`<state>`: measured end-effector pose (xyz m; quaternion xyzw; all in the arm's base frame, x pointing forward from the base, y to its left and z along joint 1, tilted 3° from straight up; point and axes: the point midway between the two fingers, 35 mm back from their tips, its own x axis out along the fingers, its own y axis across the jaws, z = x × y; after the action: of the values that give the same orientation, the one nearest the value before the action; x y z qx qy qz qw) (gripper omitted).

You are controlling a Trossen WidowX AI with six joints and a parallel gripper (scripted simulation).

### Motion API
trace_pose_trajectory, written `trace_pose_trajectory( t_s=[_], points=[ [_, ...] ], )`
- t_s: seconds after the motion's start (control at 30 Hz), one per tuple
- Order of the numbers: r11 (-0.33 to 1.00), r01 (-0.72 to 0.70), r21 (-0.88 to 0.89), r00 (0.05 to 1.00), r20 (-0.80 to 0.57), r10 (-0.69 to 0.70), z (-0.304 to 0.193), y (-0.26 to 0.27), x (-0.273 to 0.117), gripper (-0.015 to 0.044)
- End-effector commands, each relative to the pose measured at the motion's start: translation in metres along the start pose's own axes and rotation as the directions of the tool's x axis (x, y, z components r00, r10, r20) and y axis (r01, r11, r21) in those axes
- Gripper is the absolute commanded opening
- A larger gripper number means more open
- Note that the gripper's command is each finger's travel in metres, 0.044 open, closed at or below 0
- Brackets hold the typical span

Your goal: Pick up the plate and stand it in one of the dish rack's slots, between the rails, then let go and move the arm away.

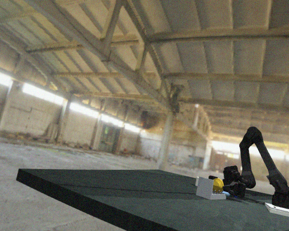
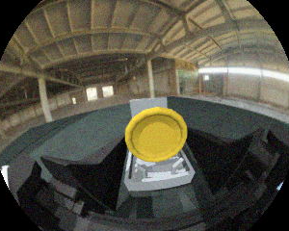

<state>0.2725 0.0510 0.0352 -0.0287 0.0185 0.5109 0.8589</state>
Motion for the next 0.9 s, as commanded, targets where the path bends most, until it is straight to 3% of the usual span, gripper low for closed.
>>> trace_pose_trajectory(
  t_s=[0.0, 0.27, 0.7, 0.87],
  points=[
    [1.000, 0.000, 0.000, 1.000, 0.000, 0.000, 0.000, 0.000, 0.000, 0.0394],
    [1.000, 0.000, 0.000, 1.000, 0.000, 0.000, 0.005, -0.002, 0.000, 0.0400],
    [1.000, 0.000, 0.003, 1.000, 0.004, 0.000, 0.108, -0.011, 0.001, 0.0400],
    [1.000, 0.004, 0.007, 1.000, 0.002, -0.004, 0.115, -0.012, 0.001, 0.0400]
  ],
)
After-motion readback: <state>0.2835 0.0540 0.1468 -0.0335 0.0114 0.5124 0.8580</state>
